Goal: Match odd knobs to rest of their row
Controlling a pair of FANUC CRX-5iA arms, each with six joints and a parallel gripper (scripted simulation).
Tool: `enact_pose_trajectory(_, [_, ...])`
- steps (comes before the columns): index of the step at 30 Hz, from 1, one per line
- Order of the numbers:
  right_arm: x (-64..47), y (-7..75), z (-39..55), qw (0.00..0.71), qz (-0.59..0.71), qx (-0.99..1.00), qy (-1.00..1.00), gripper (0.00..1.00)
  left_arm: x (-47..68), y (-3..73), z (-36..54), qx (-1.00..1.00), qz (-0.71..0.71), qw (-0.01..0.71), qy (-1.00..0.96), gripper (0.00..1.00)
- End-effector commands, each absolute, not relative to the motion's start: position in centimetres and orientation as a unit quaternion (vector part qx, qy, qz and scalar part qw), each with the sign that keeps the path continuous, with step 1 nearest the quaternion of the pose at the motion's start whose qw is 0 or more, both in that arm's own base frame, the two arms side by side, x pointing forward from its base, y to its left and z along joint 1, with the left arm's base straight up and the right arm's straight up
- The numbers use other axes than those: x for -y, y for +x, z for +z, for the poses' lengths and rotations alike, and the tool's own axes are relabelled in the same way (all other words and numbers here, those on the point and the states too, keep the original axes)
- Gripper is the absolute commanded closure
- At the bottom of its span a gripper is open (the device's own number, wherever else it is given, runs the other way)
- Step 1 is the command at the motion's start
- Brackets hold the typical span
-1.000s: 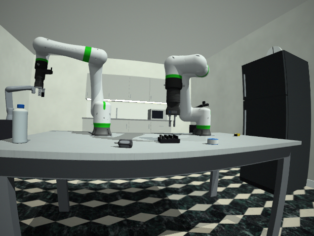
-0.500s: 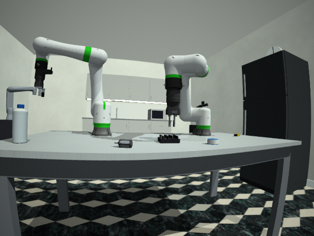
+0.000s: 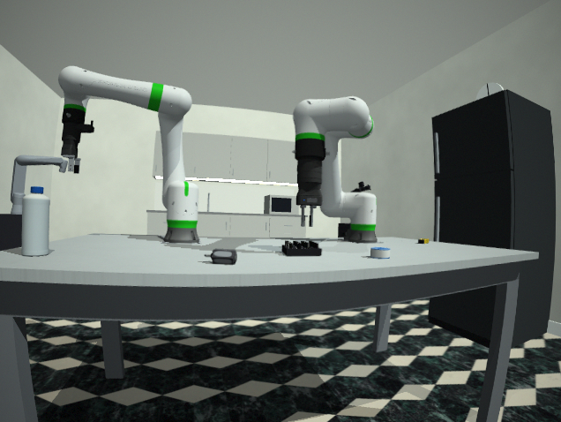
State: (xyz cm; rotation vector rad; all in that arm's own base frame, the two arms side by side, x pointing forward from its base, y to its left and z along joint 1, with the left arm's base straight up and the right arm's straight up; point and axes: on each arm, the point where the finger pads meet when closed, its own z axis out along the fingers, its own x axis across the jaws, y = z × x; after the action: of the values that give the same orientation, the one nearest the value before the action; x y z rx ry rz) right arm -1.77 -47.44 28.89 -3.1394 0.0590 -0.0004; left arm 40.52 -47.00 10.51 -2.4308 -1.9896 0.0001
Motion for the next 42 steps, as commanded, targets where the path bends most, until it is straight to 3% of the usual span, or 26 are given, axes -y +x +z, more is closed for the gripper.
enact_pose_trajectory(1, [47.5,-1.8,29.0,0.0,0.0,-0.019,-1.0,0.0,47.1,40.6,10.7,0.633,0.0,-0.001,-0.774,0.54])
enact_pose_trajectory(42, [47.5,-1.8,29.0,0.0,0.0,-0.019,-1.0,0.0,47.1,40.6,8.5,0.634,0.0,-0.001,-0.774,0.54])
